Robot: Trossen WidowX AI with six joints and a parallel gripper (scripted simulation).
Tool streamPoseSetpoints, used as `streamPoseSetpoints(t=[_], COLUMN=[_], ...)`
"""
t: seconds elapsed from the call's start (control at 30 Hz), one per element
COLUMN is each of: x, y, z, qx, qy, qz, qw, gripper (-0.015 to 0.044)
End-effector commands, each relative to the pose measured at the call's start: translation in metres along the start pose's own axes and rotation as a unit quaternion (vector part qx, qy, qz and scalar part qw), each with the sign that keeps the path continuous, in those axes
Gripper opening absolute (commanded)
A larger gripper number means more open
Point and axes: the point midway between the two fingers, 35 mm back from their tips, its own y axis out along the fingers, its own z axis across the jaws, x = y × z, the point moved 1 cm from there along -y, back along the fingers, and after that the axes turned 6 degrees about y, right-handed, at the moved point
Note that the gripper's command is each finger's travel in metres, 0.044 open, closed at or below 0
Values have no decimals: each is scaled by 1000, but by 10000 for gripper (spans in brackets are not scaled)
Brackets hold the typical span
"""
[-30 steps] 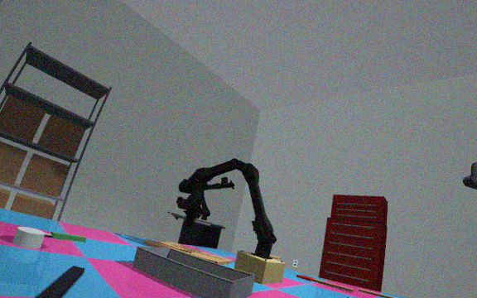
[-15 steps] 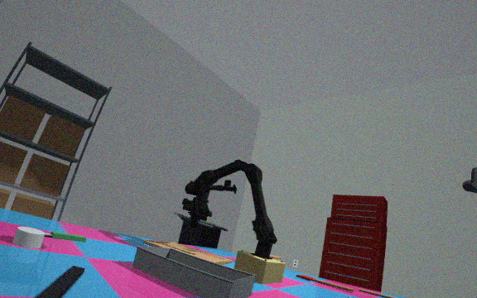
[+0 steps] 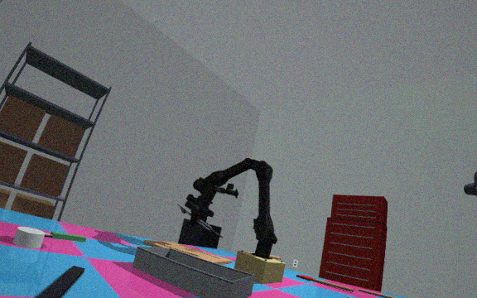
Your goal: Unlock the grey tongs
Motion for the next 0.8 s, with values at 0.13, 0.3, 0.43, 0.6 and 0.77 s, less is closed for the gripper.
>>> streamPoseSetpoints(t=[0.13,0.3,0.43,0.6,0.77], x=[4,4,4,2,0], y=[-11,-17,-23,-30,-39], z=[-1,-2,-2,-2,-2], qx=[12,18,23,29,33], qy=[7,8,8,7,5], qz=[-79,-127,-165,-212,-258], qw=[997,992,986,977,966], gripper=[-150,-150,-150,-150,-150])
